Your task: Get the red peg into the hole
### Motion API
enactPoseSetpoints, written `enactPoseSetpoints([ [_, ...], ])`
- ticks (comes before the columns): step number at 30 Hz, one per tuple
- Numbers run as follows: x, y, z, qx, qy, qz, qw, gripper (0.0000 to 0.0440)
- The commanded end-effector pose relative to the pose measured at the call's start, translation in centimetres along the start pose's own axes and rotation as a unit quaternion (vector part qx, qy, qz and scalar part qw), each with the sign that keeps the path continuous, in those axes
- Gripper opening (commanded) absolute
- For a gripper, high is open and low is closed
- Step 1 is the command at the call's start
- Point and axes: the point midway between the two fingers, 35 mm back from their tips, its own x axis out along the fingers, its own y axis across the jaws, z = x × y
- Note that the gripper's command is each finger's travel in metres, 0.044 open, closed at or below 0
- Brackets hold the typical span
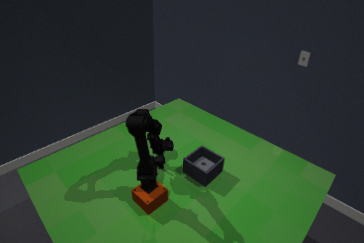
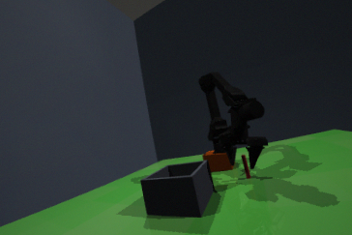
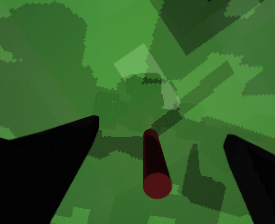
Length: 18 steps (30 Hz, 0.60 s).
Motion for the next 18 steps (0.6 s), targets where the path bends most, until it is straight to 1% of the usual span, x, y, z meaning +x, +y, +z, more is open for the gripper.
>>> enactPoseSetpoints([
  [1,0.95,-0.25,-0.41,0.016,0.005,0.000,1.000,0.0420],
  [4,1.48,-0.40,-0.71,0.031,0.012,-0.003,0.999,0.0353],
  [17,1.71,-0.06,-0.90,0.060,0.057,-0.011,0.996,0.0014],
  [18,1.72,-0.08,-0.84,0.062,0.060,-0.013,0.996,0.0000],
])
